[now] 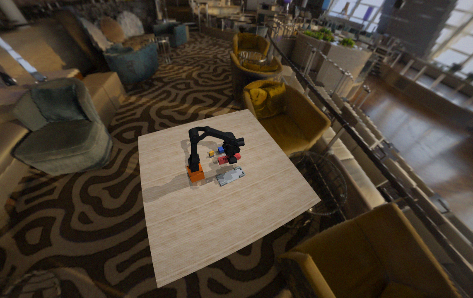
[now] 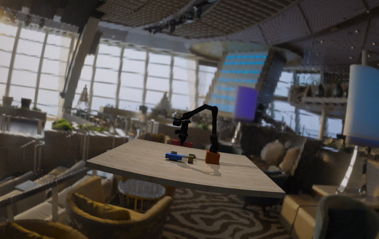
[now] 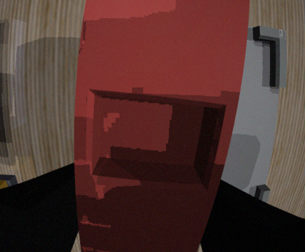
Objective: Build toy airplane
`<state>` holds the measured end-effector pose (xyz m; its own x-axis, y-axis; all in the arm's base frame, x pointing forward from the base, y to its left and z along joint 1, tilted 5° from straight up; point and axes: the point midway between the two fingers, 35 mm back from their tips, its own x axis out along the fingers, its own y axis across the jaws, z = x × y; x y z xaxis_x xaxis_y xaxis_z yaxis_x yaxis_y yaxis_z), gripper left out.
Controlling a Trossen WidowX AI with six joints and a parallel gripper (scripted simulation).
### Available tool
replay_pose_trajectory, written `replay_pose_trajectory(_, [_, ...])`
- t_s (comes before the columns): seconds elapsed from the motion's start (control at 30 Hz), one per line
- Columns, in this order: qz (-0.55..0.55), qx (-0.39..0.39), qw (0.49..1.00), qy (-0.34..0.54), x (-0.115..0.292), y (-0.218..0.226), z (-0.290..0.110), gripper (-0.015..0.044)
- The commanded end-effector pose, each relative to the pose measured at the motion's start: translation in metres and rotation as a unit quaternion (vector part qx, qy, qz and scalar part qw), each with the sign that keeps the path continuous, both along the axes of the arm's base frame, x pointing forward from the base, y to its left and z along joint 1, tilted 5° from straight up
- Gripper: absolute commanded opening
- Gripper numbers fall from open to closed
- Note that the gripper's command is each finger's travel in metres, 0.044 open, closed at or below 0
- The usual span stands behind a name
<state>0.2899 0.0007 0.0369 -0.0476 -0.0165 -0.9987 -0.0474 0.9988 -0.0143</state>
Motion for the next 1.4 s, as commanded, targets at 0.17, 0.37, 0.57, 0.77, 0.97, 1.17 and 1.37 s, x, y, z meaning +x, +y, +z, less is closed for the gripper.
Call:
replay_pose_trajectory(0.17, [0.02,-0.002,1.0,0.002,0.001,-0.027,-0.012,0.0])
replay_pose_trajectory(0.37, [0.033,-0.003,0.999,0.002,0.0,-0.045,-0.019,0.0])
replay_pose_trajectory(0.57, [0.045,-0.003,0.999,0.003,-0.002,-0.064,-0.026,0.0])
replay_pose_trajectory(0.77, [0.058,-0.003,0.998,0.004,-0.006,-0.082,-0.033,0.0])
replay_pose_trajectory(0.97, [0.07,-0.003,0.998,0.005,-0.01,-0.098,-0.039,0.0])
replay_pose_trajectory(1.17, [0.07,-0.004,0.998,0.005,-0.01,-0.099,-0.039,0.0131])
replay_pose_trajectory(1.37, [0.07,-0.004,0.998,0.005,-0.01,-0.099,-0.039,0.0195])
